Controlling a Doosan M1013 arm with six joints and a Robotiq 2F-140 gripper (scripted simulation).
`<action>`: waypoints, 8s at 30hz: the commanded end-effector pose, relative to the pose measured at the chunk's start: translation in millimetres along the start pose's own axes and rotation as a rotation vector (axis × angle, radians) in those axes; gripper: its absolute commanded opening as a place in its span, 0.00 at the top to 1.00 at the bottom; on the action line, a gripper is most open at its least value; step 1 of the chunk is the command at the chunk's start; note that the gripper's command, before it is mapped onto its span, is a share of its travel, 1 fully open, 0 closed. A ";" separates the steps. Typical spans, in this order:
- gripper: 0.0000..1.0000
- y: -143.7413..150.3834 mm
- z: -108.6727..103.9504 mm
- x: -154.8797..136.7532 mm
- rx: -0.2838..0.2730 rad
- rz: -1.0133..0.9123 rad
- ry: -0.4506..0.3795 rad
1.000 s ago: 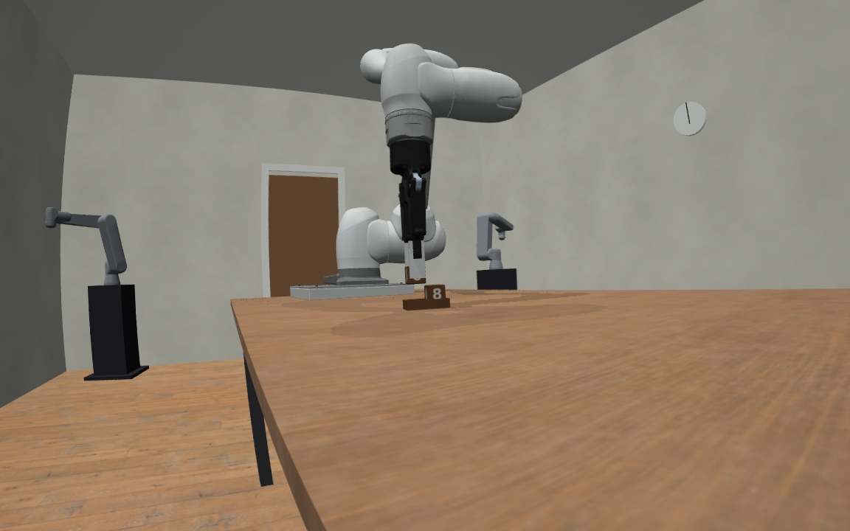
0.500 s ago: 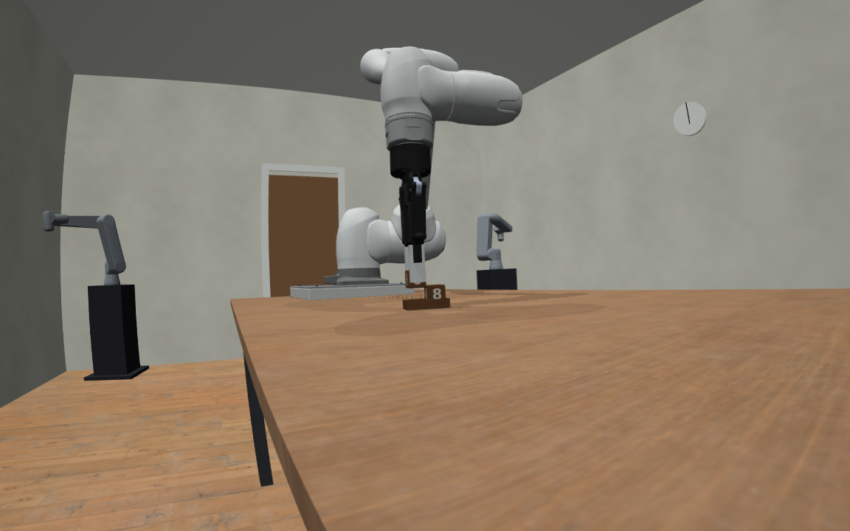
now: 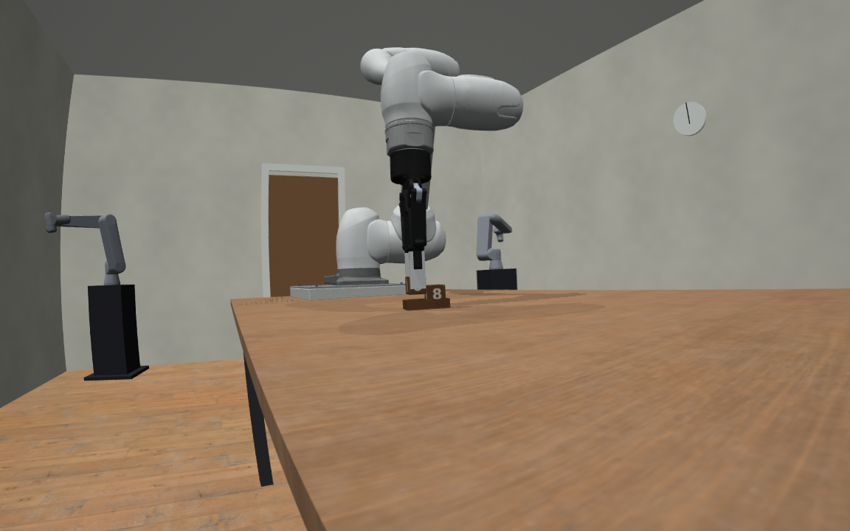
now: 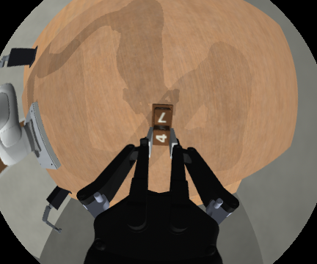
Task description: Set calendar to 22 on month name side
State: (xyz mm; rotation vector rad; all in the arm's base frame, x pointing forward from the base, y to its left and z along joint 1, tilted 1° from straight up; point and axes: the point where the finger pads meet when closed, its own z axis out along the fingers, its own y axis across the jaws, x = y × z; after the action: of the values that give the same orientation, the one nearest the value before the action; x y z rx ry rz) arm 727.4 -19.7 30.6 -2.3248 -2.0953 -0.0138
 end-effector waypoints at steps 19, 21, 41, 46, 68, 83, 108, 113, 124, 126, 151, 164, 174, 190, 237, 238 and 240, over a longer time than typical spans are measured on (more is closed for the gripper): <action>0.75 0.0 6.4 0.0 0.000 0.000 0.000; 0.75 0.0 6.4 0.0 0.000 0.000 0.000; 0.75 0.0 6.7 0.0 0.000 0.000 0.000; 0.75 0.0 7.3 0.0 0.000 0.000 0.000; 0.75 0.0 15.5 0.0 0.000 0.000 0.000; 0.75 0.0 16.4 0.0 0.000 0.000 0.000; 0.75 0.0 16.4 0.0 0.000 0.000 0.000; 0.75 0.0 16.4 0.0 0.000 0.000 0.000; 0.75 0.0 16.4 0.0 0.000 0.000 0.000; 0.75 0.0 16.4 0.0 0.000 0.000 0.000; 0.75 0.0 16.4 0.0 0.000 0.000 0.000; 0.70 0.0 16.4 0.0 0.000 0.000 0.000; 0.64 0.0 16.4 0.0 0.000 0.000 0.000; 0.64 0.0 2.9 0.0 0.000 0.000 0.000; 0.00 0.0 -73.7 0.0 0.000 0.000 0.000; 0.00 0.0 -74.1 0.0 0.000 0.000 0.000; 0.00 0.0 -75.6 0.0 0.000 0.000 0.000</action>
State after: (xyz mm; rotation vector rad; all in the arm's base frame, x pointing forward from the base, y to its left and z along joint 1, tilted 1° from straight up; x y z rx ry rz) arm 727.5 -20.8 104.5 -2.3248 -2.0953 -0.0139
